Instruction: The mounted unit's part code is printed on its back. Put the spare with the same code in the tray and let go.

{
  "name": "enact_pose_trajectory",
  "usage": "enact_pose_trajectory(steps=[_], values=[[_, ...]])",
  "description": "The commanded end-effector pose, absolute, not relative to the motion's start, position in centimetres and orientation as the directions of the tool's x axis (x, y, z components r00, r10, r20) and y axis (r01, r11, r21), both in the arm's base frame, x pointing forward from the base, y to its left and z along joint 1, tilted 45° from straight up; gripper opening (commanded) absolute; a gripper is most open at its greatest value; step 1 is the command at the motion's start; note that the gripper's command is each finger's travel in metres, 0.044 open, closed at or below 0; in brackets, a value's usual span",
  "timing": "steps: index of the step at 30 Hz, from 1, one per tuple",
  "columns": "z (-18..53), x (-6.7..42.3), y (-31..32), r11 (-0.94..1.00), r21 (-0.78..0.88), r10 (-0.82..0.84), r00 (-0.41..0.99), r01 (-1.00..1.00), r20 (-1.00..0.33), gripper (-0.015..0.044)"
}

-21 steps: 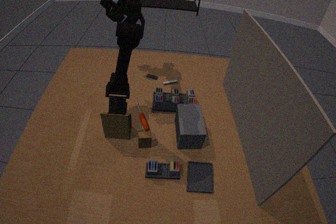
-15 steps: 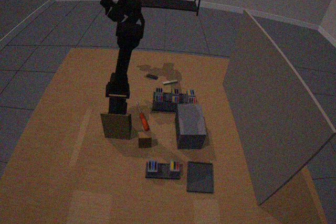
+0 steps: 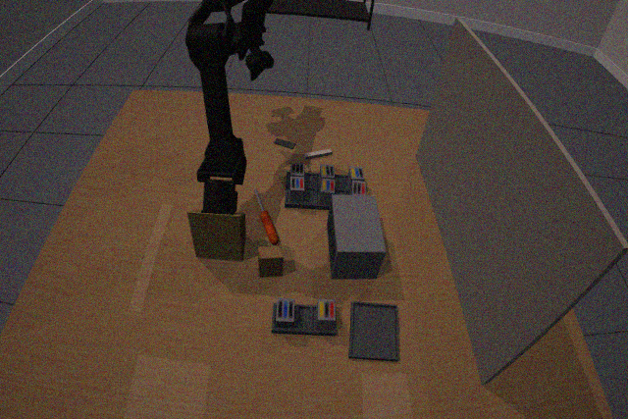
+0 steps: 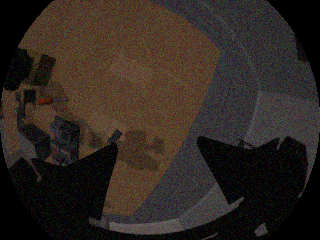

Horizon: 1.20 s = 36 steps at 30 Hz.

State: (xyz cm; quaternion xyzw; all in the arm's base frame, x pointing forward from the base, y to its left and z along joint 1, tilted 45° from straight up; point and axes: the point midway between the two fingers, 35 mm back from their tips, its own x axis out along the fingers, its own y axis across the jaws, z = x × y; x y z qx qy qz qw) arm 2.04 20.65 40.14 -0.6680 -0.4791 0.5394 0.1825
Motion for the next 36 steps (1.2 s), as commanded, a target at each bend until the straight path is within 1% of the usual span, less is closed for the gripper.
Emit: enact_pose_trajectory(steps=[1,4,8,11,13,16,19,23,26,28,31,33,36], values=[[37.7,7.1,23.1,-0.647,-0.754,0.761,0.034,0.108,-0.648,0.0440],[35.7,11.5,23.9,-0.693,-0.700,0.700,0.070,-0.174,-0.711,0.0440],[32.8,17.5,23.3,-0.630,-0.580,0.631,0.095,-0.516,-0.770,0.0440],[30.5,21.9,21.7,-0.503,-0.461,0.590,0.099,-0.731,-0.801,0.0440],[29.1,24.4,20.3,-0.402,-0.381,0.572,0.097,-0.832,-0.815,0.0440],[27.1,27.7,17.8,-0.228,-0.251,0.543,0.091,-0.941,-0.835,0.0440],[24.8,30.9,14.2,-0.024,-0.118,0.518,0.088,-0.993,-0.851,0.0440],[22.0,33.9,9.7,0.248,0.082,0.519,0.061,-0.965,-0.853,0.0440],[19.8,35.7,6.1,0.444,0.241,0.542,0.045,-0.863,-0.839,0.0440],[18.1,36.7,3.2,0.571,0.353,0.567,0.045,-0.741,-0.823,0.0440],[15.7,37.5,-0.9,0.691,0.496,0.604,0.044,-0.525,-0.795,0.0440],[14.0,37.7,-3.7,0.733,0.581,0.633,0.045,-0.353,-0.773,0.0440],[11.5,37.4,-7.7,0.734,0.674,0.679,0.057,-0.083,-0.732,0.0440]])
